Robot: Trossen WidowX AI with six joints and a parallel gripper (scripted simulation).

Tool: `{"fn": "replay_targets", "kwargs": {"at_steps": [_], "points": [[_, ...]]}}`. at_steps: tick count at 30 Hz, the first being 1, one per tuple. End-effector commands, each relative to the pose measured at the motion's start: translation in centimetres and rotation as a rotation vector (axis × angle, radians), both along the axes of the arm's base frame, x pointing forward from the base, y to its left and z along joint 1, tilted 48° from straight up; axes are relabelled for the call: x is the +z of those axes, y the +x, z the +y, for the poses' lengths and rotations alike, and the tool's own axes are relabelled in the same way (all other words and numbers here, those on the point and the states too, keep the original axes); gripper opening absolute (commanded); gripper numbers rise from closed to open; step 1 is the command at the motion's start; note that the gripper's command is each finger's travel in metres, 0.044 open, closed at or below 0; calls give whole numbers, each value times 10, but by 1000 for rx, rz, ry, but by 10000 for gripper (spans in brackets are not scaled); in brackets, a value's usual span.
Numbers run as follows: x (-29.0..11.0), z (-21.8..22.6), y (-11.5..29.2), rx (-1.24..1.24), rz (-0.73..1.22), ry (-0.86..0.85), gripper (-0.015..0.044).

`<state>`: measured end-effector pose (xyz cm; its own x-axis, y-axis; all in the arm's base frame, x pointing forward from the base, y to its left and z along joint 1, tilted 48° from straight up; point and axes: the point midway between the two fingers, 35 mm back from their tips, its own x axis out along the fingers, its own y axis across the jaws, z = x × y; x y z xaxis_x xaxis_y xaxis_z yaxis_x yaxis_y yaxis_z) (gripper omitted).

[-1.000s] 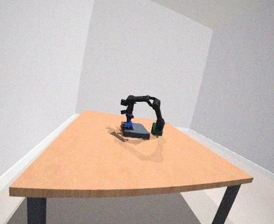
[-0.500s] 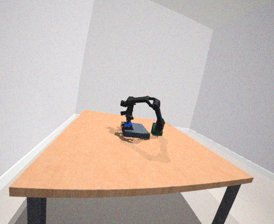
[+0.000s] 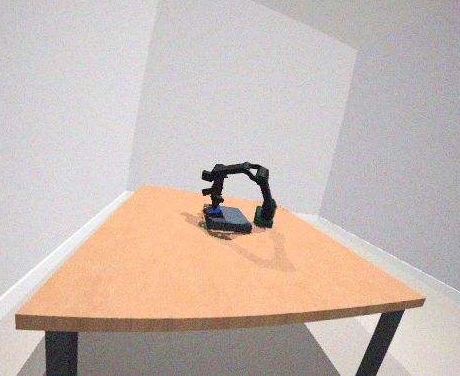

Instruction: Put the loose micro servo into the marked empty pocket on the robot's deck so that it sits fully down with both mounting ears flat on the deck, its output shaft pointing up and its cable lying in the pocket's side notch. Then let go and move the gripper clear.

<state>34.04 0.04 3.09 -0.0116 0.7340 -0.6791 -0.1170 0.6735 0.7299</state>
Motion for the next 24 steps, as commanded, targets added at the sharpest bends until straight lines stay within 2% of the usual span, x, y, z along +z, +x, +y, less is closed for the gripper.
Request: {"fn": "replay_targets", "kwargs": {"at_steps": [1,7,14,18,24], "points": [[-2,3,-1,-6,5,3,0],[-5,6,-1,-6,5,3,0],[-4,4,0,-6,5,3,184],[-2,2,0,-6,5,3,187],[21,-21,-3,-6,5,2,187]]}}
